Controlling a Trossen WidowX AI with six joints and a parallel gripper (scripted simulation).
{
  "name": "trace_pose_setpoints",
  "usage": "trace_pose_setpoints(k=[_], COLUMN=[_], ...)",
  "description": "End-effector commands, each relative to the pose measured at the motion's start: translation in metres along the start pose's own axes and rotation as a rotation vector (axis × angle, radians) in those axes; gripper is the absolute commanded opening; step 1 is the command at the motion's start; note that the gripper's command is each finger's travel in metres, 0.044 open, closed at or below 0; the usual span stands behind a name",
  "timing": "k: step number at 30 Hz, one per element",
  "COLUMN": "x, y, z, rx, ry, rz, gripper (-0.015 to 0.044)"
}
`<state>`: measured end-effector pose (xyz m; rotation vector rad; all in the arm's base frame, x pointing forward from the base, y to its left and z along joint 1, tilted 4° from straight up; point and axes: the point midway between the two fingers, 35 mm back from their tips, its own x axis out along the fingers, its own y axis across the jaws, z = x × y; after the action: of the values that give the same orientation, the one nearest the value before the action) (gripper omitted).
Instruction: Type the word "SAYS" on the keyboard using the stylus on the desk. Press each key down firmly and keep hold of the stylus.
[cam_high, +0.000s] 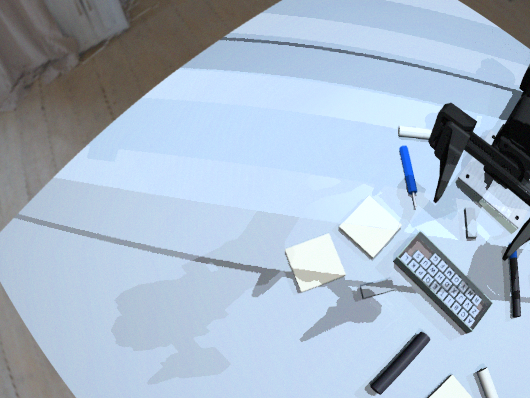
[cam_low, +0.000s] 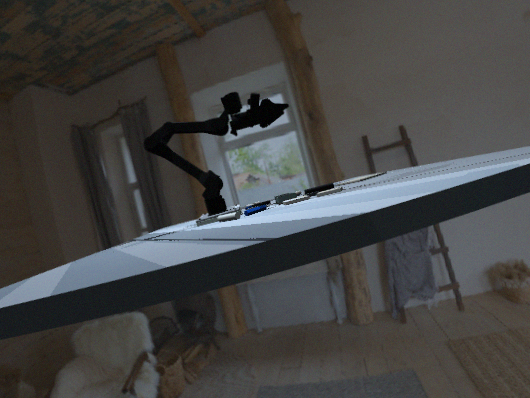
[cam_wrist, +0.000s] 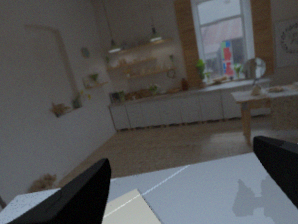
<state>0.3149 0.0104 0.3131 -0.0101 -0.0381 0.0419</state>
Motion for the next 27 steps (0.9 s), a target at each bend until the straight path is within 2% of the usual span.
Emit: trace_pose_setpoints(k=[1, 3, 9, 17, 22, 27], x=[0.001, 0.011, 0.029, -0.006, -0.049, -0.054], y=[0.001, 0.008, 0.043, 0.085, 0.099, 0.1], z=[-0.002, -0.021, -0.111, -0.219, -0.262, -0.266], rx=[0.004, 0.03, 0.116, 0.11, 0.02, 0.003], ry=[0.012, 0.108, 0.56, 1.195, 1.556, 1.6], rz=[0.002, 0.02, 0.067, 0.024, -0.073, -0.089], gripper=[0.0414, 0.0361, 0.0204, 0.0, 0.0, 0.0])
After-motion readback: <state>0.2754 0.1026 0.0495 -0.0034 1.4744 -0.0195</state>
